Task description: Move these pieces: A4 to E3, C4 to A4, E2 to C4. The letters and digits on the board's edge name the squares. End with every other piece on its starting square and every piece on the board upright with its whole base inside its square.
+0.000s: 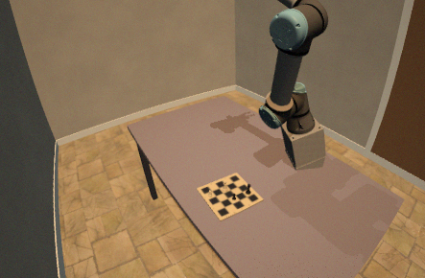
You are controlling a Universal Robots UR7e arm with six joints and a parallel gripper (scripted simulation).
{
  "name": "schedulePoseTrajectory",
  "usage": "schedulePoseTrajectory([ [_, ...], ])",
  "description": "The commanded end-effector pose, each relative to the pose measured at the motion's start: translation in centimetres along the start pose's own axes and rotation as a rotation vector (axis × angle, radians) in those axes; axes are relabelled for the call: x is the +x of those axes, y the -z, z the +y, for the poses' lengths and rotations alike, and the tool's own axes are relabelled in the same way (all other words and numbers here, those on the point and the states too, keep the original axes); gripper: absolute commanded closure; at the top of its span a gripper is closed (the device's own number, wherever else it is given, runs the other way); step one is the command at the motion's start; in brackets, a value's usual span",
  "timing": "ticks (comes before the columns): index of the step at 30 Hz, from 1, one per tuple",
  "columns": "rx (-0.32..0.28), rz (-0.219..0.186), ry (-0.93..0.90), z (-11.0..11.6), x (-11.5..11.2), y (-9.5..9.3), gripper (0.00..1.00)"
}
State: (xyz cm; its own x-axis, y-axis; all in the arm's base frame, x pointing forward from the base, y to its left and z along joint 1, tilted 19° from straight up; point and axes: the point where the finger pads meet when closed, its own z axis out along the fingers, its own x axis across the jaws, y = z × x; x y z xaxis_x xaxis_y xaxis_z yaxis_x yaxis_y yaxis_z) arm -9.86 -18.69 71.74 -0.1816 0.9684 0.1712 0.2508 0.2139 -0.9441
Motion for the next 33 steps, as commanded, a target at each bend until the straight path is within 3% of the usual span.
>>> schedulePoseTrajectory([
  [1, 0.000, 0.000, -0.001, 0.0, 0.0, 0.0, 0.00],
  [21, -0.002, 0.000, -0.001, 0.1, -0.1, 0.0, 0.00],
  [33, -0.086, -0.001, -0.032, 3.4, -4.0, 0.2, 0.00],
])
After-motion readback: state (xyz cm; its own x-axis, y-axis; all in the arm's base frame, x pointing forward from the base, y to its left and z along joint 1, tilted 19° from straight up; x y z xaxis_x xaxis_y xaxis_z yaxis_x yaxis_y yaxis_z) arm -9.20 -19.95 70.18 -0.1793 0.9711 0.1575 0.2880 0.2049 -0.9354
